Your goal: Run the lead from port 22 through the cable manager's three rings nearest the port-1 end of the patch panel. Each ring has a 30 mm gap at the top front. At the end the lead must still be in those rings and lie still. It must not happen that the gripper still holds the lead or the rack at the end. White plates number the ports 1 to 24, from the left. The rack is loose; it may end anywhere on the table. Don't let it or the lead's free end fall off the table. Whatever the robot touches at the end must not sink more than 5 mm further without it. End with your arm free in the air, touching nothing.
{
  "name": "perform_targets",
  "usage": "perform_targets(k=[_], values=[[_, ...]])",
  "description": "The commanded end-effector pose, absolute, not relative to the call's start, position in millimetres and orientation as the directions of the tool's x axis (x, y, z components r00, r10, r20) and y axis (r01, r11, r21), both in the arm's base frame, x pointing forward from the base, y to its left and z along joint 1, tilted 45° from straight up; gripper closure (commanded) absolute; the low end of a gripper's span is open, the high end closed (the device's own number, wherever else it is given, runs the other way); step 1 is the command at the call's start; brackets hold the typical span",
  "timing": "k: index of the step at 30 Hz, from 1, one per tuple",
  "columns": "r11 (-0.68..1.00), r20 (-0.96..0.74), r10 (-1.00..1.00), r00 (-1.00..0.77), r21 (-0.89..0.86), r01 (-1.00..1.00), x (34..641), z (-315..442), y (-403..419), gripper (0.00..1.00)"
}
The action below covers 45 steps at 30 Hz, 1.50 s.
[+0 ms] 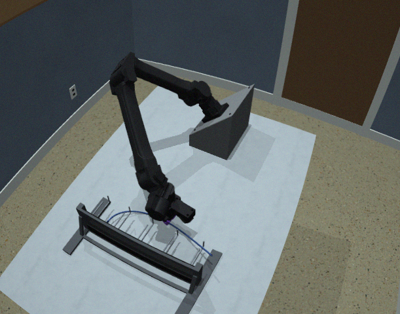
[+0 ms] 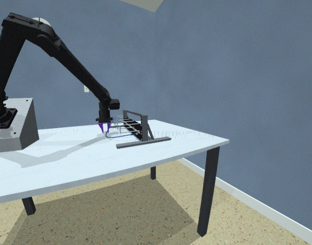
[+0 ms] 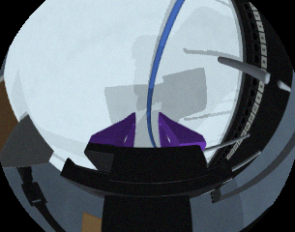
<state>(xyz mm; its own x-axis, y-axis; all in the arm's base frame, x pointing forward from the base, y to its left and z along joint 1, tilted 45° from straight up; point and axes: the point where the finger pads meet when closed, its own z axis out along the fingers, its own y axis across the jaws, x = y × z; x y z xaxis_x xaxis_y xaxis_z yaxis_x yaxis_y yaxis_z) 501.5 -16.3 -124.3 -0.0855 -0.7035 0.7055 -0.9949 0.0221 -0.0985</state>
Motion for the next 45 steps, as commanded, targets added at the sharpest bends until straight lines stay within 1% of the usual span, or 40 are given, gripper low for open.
perform_targets(k=[1,45], values=[[0.024,0.69,-0.713,-0.127,-0.156,-0.987,527,-106,-15,0.68],[0.02,0.7,-0.708,-0.099,-0.12,-0.993,512,-129,-26,0.68]])
